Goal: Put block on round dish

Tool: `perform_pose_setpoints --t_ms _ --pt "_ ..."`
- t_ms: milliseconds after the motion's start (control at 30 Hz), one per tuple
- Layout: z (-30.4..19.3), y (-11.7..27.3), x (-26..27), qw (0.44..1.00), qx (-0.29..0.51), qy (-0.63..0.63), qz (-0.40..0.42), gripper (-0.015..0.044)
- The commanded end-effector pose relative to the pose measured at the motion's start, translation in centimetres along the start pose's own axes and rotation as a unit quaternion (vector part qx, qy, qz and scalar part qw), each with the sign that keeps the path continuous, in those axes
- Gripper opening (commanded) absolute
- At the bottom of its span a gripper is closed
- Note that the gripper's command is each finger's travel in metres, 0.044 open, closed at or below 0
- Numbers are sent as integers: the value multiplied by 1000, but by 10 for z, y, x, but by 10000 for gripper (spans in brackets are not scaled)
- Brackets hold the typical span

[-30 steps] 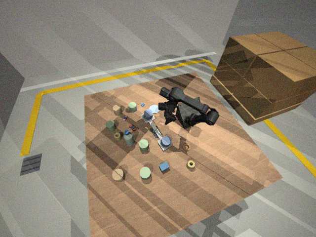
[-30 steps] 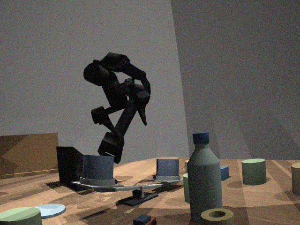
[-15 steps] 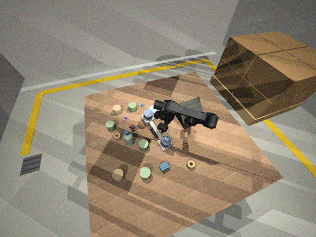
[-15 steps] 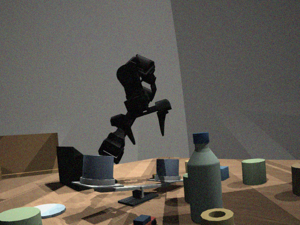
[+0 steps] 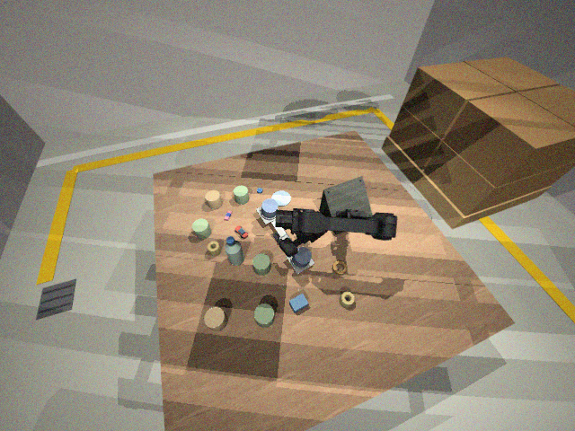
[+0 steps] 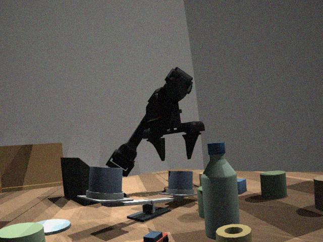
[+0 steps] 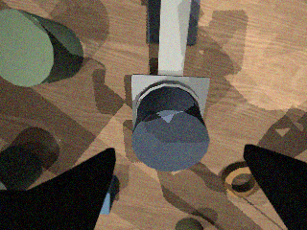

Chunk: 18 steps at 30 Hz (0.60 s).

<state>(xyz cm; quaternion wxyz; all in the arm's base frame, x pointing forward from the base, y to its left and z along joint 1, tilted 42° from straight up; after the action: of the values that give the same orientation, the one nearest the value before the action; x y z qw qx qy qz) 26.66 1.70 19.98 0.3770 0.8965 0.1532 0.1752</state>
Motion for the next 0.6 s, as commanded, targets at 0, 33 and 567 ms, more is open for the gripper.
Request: perform_pose_setpoints --t_ms 0,33,567 --pt "-9 -4 7 999 -10 -38 -11 440" --pt "-9 -4 7 999 -10 -38 -11 440" --pt "-9 -28 7 999 -10 -38 -11 440"
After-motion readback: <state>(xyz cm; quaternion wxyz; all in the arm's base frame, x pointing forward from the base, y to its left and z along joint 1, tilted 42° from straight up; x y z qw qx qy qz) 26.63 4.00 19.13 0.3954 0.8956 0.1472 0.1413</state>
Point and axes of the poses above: the point midway between the two fingers, 35 mm back from their tips, its own y axis back along the fingers, its own x axis across the jaws, z = x × y, the point moved 7 cm from there along y, back along the fingers, and after that the axes turned 2 degrees about y, right-handed, at the moved point
